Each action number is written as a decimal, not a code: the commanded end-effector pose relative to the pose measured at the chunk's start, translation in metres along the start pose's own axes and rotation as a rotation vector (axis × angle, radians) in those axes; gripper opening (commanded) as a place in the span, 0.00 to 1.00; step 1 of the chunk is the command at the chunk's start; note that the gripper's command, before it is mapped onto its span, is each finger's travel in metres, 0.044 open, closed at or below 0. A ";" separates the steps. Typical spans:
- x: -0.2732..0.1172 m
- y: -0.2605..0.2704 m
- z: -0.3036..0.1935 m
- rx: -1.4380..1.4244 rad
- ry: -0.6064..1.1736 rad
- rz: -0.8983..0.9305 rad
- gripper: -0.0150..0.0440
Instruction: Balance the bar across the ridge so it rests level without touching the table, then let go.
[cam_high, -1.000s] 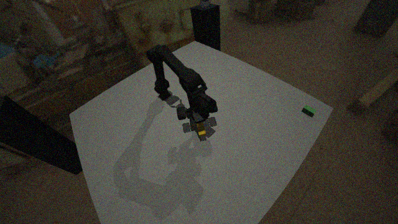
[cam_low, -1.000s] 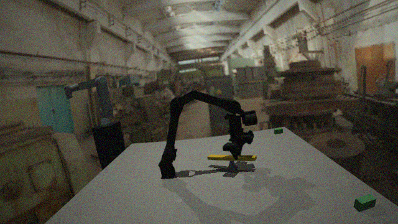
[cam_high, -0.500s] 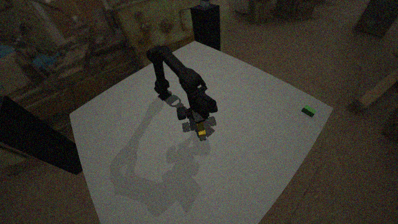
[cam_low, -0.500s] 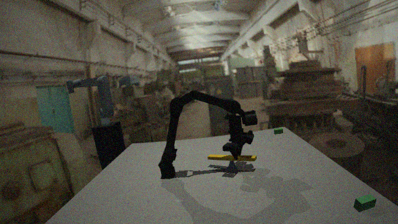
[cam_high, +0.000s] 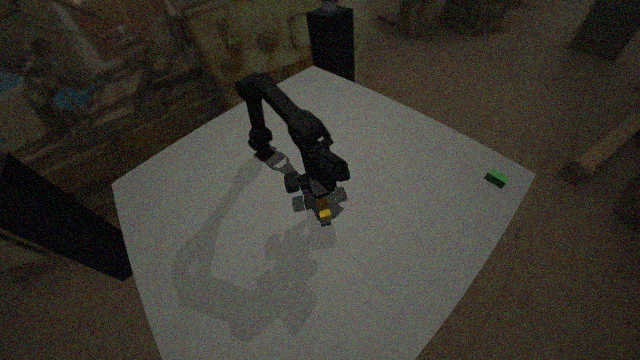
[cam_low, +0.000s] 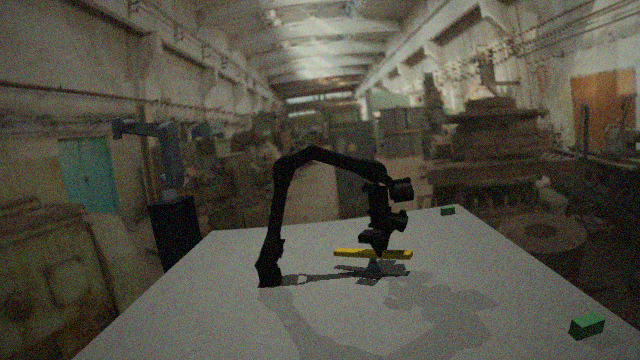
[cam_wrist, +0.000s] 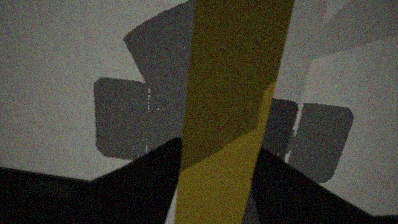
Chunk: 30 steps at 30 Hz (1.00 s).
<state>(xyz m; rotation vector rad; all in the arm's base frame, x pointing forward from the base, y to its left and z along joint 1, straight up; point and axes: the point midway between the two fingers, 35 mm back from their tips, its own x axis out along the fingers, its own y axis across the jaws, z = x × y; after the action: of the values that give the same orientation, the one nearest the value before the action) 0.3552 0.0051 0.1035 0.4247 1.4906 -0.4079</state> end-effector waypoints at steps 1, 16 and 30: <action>0.003 0.000 -0.001 0.002 0.004 -0.002 0.25; 0.004 0.000 -0.001 0.002 0.004 -0.002 0.25; 0.001 0.000 0.000 0.002 0.004 -0.002 0.25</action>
<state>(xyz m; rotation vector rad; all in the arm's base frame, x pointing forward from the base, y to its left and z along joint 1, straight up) 0.3554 0.0049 0.1024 0.4256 1.4895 -0.4079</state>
